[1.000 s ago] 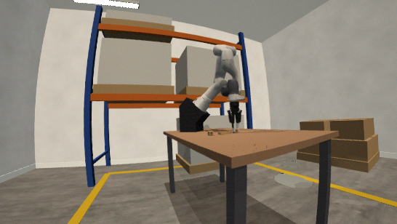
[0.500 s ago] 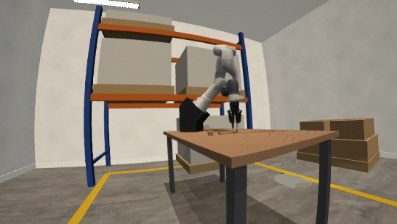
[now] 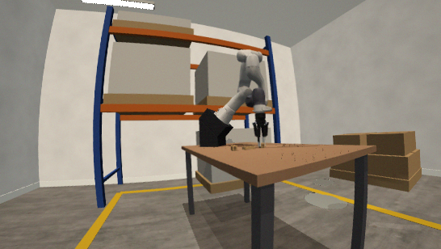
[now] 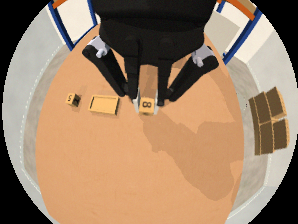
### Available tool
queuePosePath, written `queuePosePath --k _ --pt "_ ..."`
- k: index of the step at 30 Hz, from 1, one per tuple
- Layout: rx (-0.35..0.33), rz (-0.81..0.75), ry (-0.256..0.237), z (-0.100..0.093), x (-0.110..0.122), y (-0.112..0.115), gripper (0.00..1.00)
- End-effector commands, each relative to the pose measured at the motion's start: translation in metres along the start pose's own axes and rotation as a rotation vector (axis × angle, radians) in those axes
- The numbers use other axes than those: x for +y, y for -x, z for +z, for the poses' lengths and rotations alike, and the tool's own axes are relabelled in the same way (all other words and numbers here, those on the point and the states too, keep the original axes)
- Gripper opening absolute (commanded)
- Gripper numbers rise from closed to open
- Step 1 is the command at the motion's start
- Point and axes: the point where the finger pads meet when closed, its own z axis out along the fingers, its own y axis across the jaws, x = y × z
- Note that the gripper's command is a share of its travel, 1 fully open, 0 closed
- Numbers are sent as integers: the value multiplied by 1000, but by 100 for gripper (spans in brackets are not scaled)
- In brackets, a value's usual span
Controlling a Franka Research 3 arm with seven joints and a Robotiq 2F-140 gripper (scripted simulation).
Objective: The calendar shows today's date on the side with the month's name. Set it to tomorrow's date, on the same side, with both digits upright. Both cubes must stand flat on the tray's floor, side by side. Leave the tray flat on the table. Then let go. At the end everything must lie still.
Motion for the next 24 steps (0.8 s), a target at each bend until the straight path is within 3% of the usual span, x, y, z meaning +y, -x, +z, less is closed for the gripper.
queuePosePath --k 1,24 --pt "3 -5 1 0 0 -1 17" --pt "3 -5 1 0 0 -1 20"
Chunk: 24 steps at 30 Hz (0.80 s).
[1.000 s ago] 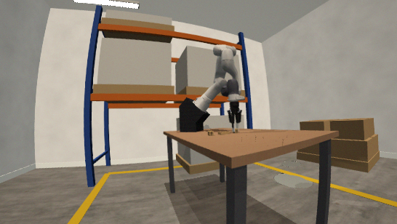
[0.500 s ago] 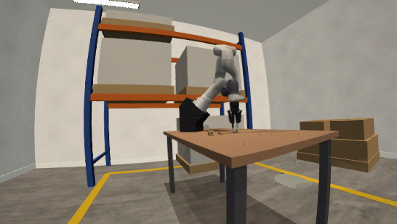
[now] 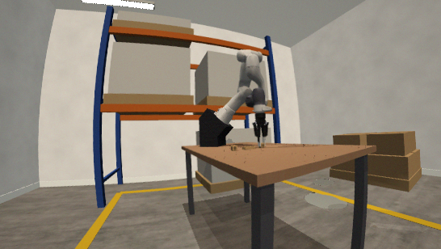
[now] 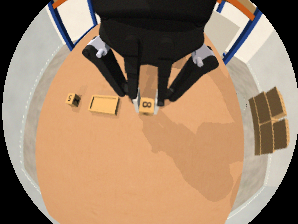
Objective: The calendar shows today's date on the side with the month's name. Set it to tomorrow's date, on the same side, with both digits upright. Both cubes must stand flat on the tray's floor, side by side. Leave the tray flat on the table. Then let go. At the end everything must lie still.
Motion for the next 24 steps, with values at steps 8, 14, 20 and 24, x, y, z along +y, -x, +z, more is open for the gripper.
queuePosePath --k 8,14,20,24 --pt "3 -5 1 0 0 -1 24" --pt "3 -5 1 0 0 -1 29" --pt "3 -5 1 0 0 -1 29" --pt "3 -5 1 0 0 -1 29"
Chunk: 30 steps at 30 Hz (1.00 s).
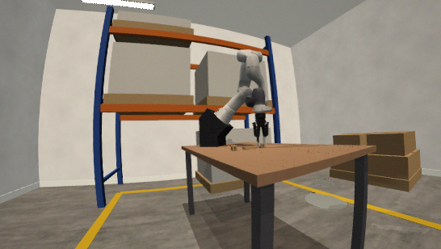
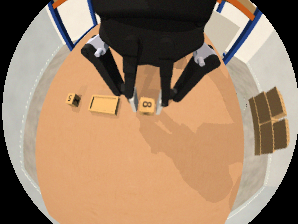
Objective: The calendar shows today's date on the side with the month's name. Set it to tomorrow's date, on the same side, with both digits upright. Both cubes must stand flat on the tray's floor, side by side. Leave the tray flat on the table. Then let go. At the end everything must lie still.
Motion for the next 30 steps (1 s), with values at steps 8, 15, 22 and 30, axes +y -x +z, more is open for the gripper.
queuePosePath --k 8,15,22,30 --pt "3 -5 1 -10 0 -1 29" --pt "3 -5 1 -28 0 -1 29" --pt "3 -5 1 -61 0 -1 29" --pt "3 -5 1 -83 0 -1 29"
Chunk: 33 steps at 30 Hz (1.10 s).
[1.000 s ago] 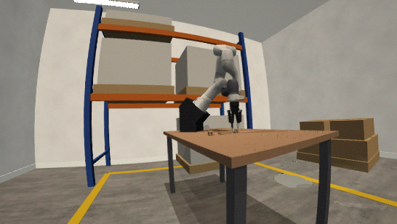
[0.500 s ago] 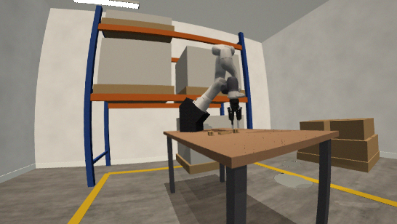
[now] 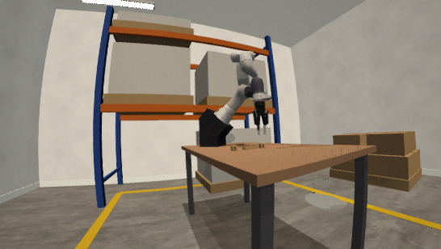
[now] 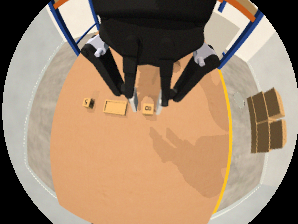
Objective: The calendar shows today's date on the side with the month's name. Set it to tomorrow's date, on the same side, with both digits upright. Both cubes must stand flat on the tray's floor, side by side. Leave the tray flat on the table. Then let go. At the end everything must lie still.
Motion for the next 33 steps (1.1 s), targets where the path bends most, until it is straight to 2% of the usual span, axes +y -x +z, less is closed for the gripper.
queuePosePath --k 1,7,8,28,32,33 --pt "-51 3 1 -5 -2 15 29" --pt "-51 3 1 -10 -2 14 29" --pt "-51 3 1 -10 -2 14 100" --pt "-49 0 2 -9 -1 13 100" --pt "-57 208 -1 -7 23 8 100" --pt "-57 208 -1 -7 23 8 100"
